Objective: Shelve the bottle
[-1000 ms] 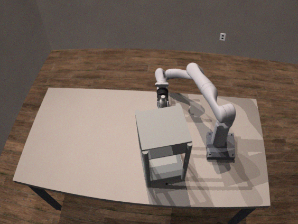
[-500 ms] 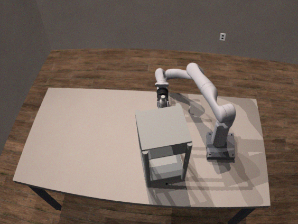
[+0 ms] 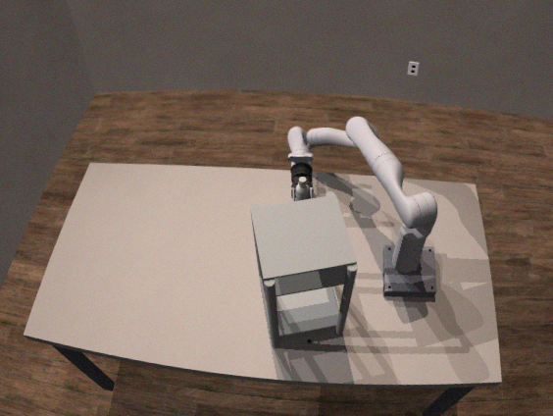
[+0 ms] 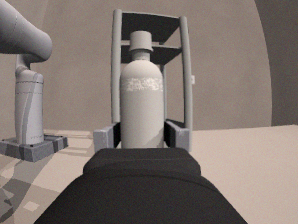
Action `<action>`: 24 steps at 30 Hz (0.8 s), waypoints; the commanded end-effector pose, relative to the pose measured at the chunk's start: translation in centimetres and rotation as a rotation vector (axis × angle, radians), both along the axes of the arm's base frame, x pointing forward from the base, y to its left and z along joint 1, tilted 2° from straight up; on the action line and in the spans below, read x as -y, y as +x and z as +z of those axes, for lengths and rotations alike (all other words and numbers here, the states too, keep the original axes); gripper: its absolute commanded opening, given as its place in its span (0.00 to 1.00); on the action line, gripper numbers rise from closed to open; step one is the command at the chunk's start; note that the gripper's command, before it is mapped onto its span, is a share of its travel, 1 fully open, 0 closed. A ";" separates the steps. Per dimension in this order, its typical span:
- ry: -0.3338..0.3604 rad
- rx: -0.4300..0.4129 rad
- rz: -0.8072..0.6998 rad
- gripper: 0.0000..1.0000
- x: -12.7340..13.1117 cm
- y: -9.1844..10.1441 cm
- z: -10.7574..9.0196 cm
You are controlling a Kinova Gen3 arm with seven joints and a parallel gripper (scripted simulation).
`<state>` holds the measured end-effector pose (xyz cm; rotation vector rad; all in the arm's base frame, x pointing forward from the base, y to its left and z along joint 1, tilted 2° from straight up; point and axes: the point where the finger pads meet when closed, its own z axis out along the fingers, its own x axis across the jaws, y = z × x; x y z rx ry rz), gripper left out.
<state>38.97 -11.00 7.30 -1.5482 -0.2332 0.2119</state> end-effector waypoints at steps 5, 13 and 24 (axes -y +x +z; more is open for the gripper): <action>-0.001 0.002 0.000 1.00 0.0 0.0 0.1; -0.001 0.002 0.000 0.00 0.0 0.0 0.1; -0.001 0.002 0.000 0.00 0.0 0.0 0.1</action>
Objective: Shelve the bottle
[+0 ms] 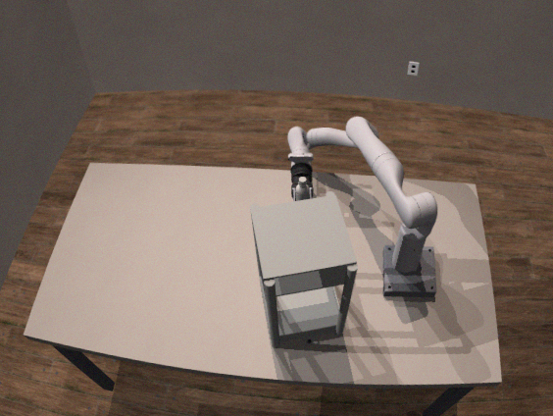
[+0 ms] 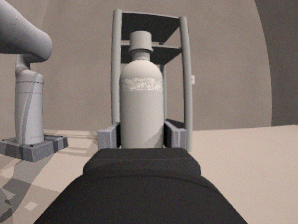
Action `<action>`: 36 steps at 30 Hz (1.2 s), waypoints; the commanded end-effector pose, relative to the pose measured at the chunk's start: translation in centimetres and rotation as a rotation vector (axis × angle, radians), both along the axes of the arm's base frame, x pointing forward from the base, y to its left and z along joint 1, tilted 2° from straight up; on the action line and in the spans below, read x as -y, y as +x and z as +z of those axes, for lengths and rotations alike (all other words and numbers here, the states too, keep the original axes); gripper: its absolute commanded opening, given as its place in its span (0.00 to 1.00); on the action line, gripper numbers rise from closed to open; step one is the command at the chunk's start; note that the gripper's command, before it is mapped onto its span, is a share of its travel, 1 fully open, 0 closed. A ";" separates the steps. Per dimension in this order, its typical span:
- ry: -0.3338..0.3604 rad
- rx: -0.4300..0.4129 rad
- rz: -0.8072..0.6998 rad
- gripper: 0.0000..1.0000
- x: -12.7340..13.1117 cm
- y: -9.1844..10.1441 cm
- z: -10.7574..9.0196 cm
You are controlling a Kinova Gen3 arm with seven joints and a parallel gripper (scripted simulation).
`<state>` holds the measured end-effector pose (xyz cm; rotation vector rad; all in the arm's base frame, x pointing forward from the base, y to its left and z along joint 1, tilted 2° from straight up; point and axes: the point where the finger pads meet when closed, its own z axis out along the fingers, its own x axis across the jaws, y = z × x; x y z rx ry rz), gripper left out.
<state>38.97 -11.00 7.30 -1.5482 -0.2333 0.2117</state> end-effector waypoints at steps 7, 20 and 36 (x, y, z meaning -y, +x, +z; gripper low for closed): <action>-0.001 0.001 0.000 0.00 0.0 0.0 0.1; -0.001 0.001 0.000 0.00 0.0 0.0 0.1; 0.006 0.008 0.010 0.00 0.1 0.0 1.5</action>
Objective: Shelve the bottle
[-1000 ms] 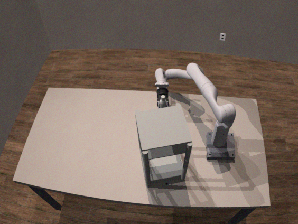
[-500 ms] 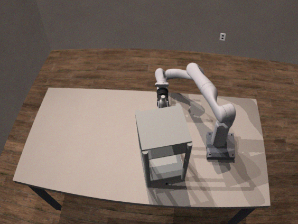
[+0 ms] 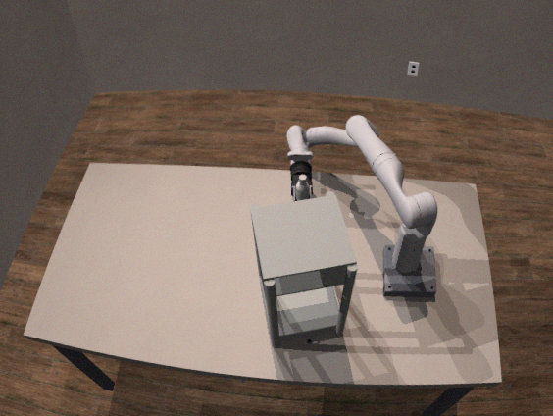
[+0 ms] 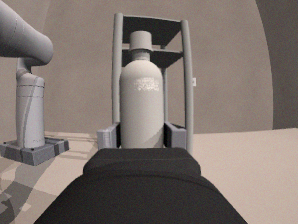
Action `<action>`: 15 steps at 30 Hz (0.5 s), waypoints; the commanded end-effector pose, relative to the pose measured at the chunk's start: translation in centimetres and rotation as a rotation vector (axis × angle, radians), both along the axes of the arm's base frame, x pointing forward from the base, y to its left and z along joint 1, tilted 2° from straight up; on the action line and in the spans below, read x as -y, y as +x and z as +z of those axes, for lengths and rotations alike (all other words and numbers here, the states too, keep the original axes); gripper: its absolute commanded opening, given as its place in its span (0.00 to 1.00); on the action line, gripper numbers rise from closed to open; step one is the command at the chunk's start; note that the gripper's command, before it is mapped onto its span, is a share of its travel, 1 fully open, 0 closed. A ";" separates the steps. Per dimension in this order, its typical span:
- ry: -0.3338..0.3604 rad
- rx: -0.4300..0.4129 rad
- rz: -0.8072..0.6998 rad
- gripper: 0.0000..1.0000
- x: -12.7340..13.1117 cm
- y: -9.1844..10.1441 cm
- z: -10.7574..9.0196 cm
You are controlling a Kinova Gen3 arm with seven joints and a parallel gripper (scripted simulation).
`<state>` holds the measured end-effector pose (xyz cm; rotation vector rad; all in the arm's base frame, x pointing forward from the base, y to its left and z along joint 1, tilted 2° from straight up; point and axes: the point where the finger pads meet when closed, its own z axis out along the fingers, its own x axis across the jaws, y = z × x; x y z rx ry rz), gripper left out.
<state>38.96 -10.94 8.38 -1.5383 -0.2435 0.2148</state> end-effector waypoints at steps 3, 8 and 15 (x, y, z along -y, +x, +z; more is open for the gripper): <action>-0.004 0.004 0.001 0.00 0.1 0.0 1.0; -0.004 0.004 0.001 0.00 0.2 0.0 2.0; -0.004 0.004 0.001 0.00 0.2 -0.1 3.7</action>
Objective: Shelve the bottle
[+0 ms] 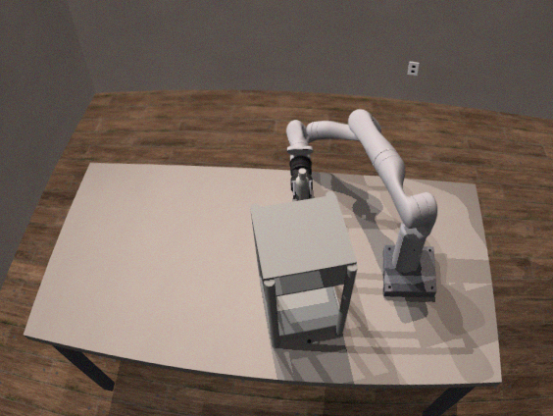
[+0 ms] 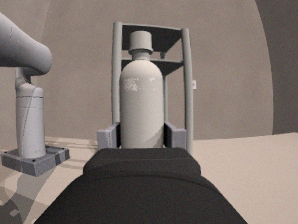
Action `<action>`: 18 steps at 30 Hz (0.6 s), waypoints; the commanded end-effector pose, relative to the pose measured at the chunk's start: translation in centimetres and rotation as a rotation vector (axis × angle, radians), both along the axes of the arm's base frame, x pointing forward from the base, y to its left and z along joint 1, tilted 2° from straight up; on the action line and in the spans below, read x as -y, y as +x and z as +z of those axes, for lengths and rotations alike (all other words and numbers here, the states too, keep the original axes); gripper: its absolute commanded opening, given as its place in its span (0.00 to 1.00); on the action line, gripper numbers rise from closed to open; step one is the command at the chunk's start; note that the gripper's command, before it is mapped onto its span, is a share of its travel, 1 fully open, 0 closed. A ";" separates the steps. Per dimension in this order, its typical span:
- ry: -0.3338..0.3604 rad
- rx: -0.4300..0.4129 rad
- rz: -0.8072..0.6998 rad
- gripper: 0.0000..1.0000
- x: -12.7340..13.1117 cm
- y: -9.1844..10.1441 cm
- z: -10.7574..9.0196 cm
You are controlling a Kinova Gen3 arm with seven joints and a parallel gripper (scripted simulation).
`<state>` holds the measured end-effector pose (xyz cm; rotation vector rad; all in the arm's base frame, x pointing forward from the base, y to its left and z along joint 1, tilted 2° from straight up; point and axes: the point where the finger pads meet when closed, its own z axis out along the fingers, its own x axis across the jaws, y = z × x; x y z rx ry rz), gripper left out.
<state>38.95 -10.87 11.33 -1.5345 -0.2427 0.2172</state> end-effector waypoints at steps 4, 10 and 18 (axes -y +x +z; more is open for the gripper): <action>-0.007 0.007 -0.001 0.00 0.3 -0.1 1.9; -0.007 0.007 -0.001 0.00 0.3 -0.1 2.9; -0.007 0.007 0.000 0.00 0.3 -0.1 3.6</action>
